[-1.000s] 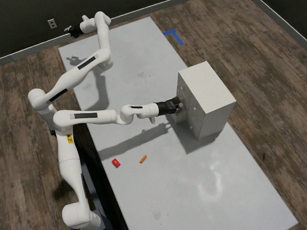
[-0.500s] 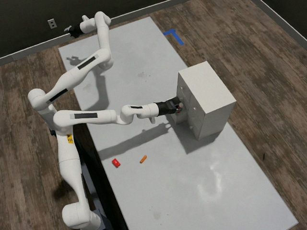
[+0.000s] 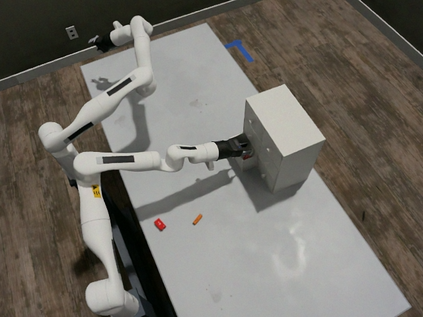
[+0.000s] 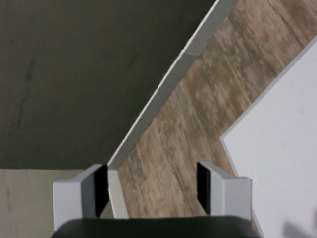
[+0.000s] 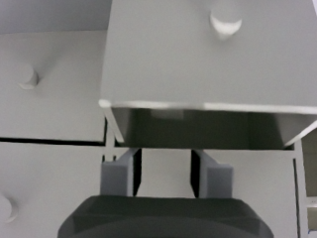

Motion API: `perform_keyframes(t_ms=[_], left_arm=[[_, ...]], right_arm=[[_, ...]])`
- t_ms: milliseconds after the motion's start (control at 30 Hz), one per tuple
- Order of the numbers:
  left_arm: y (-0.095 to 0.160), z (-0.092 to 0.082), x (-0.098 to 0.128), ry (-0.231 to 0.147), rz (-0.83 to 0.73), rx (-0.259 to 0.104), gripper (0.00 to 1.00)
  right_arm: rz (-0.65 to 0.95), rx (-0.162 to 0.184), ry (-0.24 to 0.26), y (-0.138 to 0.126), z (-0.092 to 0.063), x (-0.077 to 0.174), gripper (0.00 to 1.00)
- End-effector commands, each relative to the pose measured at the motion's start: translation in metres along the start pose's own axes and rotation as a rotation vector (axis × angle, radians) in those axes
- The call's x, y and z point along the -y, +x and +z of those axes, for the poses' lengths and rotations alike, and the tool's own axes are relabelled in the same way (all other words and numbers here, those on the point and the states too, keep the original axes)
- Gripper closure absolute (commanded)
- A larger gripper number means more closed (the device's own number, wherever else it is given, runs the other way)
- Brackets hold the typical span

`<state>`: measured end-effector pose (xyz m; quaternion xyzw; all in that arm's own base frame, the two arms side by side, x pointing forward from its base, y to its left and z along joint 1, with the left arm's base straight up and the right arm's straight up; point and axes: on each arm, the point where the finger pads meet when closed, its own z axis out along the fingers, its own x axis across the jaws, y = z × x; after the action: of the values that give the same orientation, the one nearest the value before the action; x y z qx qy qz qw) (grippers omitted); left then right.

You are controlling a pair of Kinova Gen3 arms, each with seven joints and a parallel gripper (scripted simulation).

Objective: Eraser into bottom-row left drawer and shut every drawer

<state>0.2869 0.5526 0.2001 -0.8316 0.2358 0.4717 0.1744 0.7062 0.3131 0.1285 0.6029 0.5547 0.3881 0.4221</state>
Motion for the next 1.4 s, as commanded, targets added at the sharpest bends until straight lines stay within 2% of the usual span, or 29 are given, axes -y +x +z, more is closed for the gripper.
perform_keyframes(t_ms=[0, 33, 67, 567, 967, 1367], left_arm=[[-0.001, -0.001, 0.000, 0.001, -0.002, 0.000, 0.00], [-0.001, -0.001, 0.000, 0.001, -0.002, 0.000, 0.00], [-0.001, -0.001, 0.000, 0.001, -0.002, 0.000, 0.00], [-0.001, -0.001, 0.000, 0.001, -0.002, 0.000, 0.00], [-0.001, -0.001, 0.000, 0.001, -0.002, 0.000, 0.00], [-0.001, -0.001, 0.000, 0.001, -0.002, 0.000, 0.00]], right_arm=[[0.001, 0.000, -0.001, 0.000, 0.000, -0.001, 0.25], [0.001, 0.000, -0.001, 0.000, 0.000, -0.001, 0.25], [0.001, 0.000, -0.001, 0.000, 0.000, -0.001, 0.00], [0.001, 0.000, -0.001, 0.000, -0.001, -0.003, 0.00], [0.001, 0.000, -0.001, 0.000, -0.007, -0.020, 0.00], [0.001, 0.000, -0.001, 0.000, -0.013, -0.018, 0.00]])
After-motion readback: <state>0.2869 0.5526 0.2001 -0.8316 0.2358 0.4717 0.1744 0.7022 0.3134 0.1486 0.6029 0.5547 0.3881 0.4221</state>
